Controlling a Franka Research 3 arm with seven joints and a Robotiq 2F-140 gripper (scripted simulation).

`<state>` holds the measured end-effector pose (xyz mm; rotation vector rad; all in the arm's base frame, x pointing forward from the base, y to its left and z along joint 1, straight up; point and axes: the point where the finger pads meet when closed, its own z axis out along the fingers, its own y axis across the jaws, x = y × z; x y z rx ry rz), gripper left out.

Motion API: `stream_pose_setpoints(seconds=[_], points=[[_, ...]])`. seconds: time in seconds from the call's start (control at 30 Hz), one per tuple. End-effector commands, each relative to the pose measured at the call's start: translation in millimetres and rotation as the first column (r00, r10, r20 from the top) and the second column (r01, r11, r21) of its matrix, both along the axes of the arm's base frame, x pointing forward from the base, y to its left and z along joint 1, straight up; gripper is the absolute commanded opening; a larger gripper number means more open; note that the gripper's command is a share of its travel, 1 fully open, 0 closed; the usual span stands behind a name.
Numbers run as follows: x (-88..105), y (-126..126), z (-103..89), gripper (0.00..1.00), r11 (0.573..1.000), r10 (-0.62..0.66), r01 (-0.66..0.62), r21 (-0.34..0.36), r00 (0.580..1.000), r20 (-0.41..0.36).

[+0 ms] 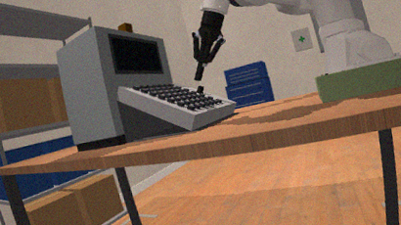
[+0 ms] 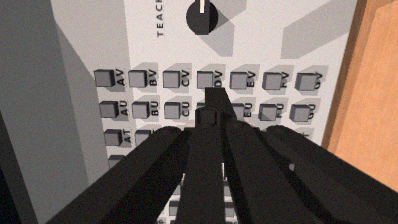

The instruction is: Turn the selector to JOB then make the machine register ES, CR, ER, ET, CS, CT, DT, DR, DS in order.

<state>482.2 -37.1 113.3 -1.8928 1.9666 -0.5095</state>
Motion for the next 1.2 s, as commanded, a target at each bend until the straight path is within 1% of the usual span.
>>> stream_pose_setpoints(seconds=[0.0, 0.2, 0.37, 0.43, 0.57, 0.67, 1.0, 1.17], points=[[-1.7, 24.4, -6.4, 0.1, 0.998, -0.056, 0.056, 0.012, 0.998, -0.003], [-4.6, 73.6, -14.9, 0.1, 0.999, -0.043, 0.043, 0.005, 0.999, -0.003], [-6.4, 104.8, -20.3, 0.1, 0.999, -0.035, 0.035, 0.0, 0.999, -0.003], [-6.4, 104.8, -20.3, 0.1, 0.999, -0.035, 0.035, 0.0, 0.999, -0.003], [-7.4, 121.2, -23.2, 0.1, 1.0, -0.03, 0.03, -0.003, 1.0, -0.003], [-7.7, 127.4, -24.2, 0.1, 1.0, -0.029, 0.028, -0.004, 1.0, -0.003], [-7.5, 129.0, -25.2, 0.1, 1.0, -0.028, 0.028, -0.004, 1.0, -0.003], [-5.1, 128.8, -29.5, 0.1, 1.0, -0.028, 0.028, -0.004, 1.0, -0.003]])
